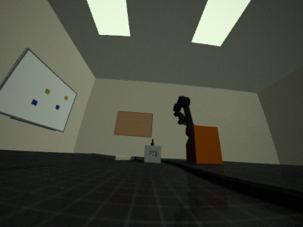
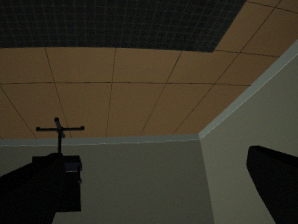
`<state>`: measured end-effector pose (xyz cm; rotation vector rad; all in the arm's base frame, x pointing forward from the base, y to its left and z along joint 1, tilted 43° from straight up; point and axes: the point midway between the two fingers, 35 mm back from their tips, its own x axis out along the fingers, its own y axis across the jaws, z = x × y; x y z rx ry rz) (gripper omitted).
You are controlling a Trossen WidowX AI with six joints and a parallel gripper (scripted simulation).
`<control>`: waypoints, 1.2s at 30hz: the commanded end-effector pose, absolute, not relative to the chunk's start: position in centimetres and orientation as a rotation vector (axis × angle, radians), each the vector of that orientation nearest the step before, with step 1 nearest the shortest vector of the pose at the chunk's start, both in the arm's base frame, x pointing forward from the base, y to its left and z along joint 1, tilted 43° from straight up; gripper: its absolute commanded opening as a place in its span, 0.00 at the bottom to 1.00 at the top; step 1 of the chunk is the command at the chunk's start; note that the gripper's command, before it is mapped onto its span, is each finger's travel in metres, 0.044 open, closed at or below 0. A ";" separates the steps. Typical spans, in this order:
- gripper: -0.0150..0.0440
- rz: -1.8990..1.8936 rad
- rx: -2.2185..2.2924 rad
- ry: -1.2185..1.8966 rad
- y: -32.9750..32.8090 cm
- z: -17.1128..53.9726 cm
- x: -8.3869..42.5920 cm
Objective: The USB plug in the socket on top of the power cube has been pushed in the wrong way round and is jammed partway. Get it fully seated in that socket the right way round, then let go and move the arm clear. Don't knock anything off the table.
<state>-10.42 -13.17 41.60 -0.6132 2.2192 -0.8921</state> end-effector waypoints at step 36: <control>1.00 -0.838 -0.074 1.243 -17.9 20.9 27.4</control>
